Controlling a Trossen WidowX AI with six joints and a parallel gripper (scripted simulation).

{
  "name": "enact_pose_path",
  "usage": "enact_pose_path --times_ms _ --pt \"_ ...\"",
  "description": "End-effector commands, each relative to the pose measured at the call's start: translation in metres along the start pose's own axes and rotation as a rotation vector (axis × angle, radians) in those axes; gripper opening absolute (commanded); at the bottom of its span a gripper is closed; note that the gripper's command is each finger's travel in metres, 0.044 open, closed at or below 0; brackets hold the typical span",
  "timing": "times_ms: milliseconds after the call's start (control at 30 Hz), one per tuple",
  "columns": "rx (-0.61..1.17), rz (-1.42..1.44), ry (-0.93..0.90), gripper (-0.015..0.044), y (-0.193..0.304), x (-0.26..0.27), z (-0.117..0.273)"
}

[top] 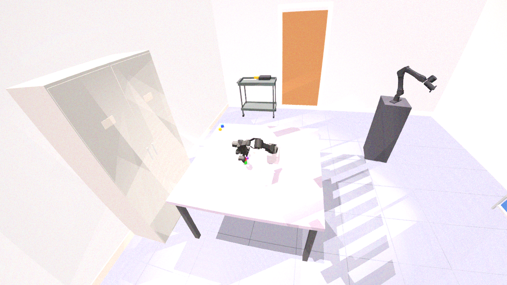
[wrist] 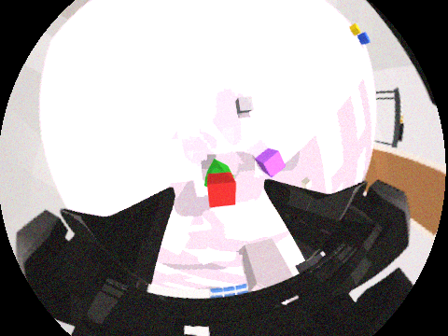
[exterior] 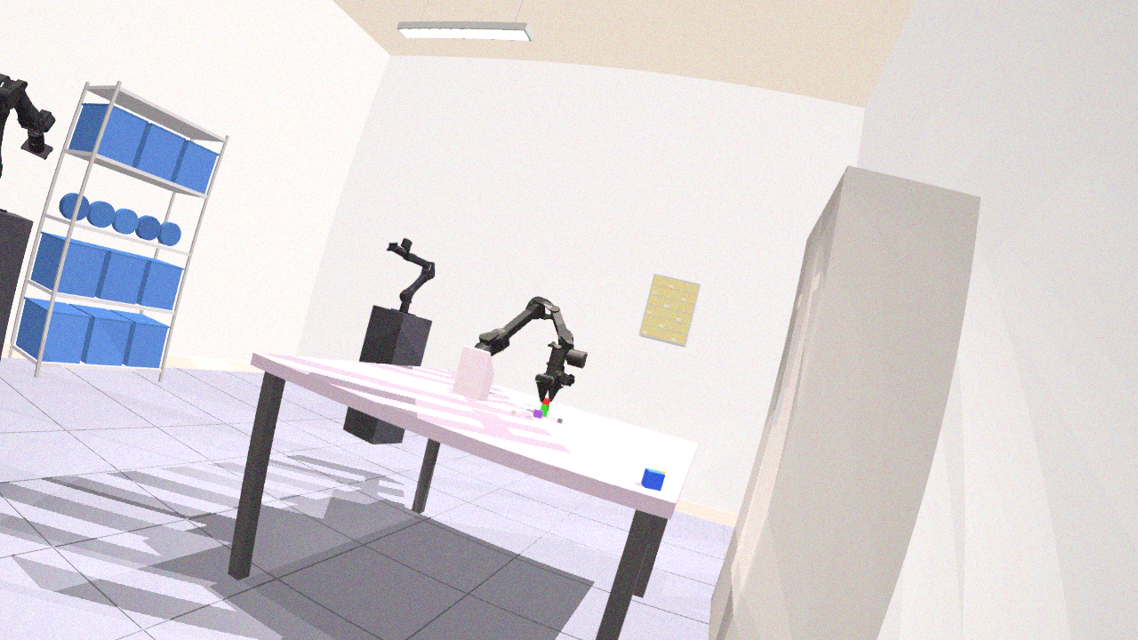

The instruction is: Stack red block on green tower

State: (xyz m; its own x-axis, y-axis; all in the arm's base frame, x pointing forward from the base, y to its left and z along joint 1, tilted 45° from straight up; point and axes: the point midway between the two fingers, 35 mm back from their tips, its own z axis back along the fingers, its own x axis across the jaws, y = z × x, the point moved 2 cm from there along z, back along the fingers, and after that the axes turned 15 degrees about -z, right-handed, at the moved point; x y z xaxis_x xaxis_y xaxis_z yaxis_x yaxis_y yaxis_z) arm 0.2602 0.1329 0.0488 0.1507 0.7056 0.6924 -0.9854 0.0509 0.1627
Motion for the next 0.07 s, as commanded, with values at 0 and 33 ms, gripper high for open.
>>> enact_pose_path --times_ms 0,33 --pt "0.000 0.000 0.000 0.0440 0.0000 -0.0001 -0.0002" --pt "0.000 0.000 0.000 0.0440 0.0000 -0.0001 -0.0002"
